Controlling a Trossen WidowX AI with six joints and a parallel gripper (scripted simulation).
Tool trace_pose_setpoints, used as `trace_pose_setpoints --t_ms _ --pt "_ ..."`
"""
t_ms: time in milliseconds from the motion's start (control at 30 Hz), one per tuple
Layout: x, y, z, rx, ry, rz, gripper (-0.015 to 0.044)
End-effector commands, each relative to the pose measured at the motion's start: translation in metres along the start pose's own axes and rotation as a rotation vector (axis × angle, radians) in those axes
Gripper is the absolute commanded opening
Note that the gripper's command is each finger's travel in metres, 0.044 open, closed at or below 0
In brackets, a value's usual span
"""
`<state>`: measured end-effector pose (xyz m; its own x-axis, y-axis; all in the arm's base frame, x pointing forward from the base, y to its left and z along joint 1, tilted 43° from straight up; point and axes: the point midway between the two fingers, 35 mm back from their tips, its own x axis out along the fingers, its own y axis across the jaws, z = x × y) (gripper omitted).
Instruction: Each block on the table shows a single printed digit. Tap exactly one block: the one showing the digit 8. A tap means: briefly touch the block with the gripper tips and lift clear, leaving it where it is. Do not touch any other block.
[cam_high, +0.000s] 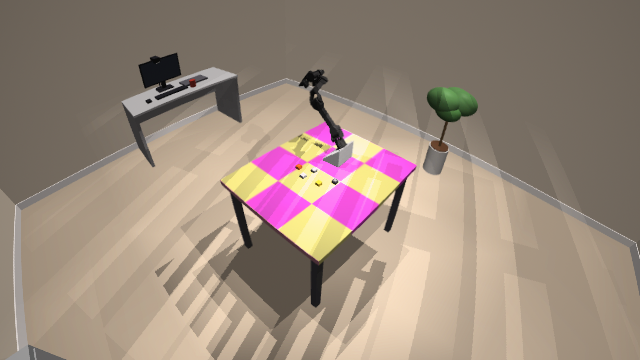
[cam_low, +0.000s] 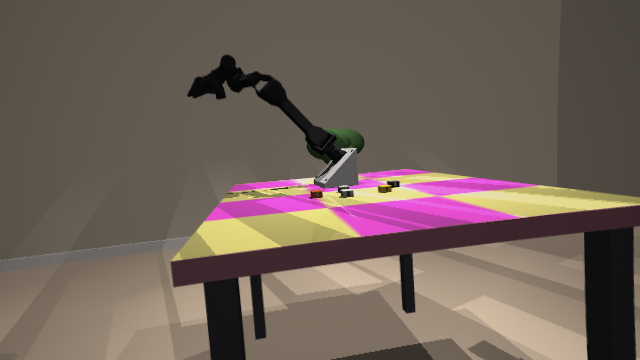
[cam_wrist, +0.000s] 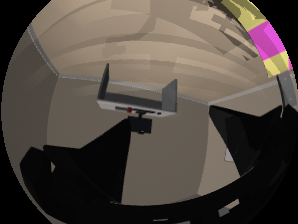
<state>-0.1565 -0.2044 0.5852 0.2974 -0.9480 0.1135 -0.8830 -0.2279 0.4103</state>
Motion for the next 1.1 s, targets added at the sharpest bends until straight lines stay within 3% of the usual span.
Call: trace_pose_setpoints --t_ms 0,67,267,533,800,1067 --pt "0.002 0.000 -0.001 0.006 0.012 -0.003 0.0400" --pt "0.014 -0.003 -0.006 0.075 0.097 -0.031 0.0400" --pt "0.072 -0.010 -0.016 0.625 0.300 -0.190 0.0400" --pt "0.160 -0.043 -0.006 1.386 0.342 -0.369 0.0400" --pt "0.246 -0.131 0.025 2.089 0.121 -0.408 0.0400" --pt "0.290 -0.277 0.065 2.598 -0.316 -0.201 0.0400"
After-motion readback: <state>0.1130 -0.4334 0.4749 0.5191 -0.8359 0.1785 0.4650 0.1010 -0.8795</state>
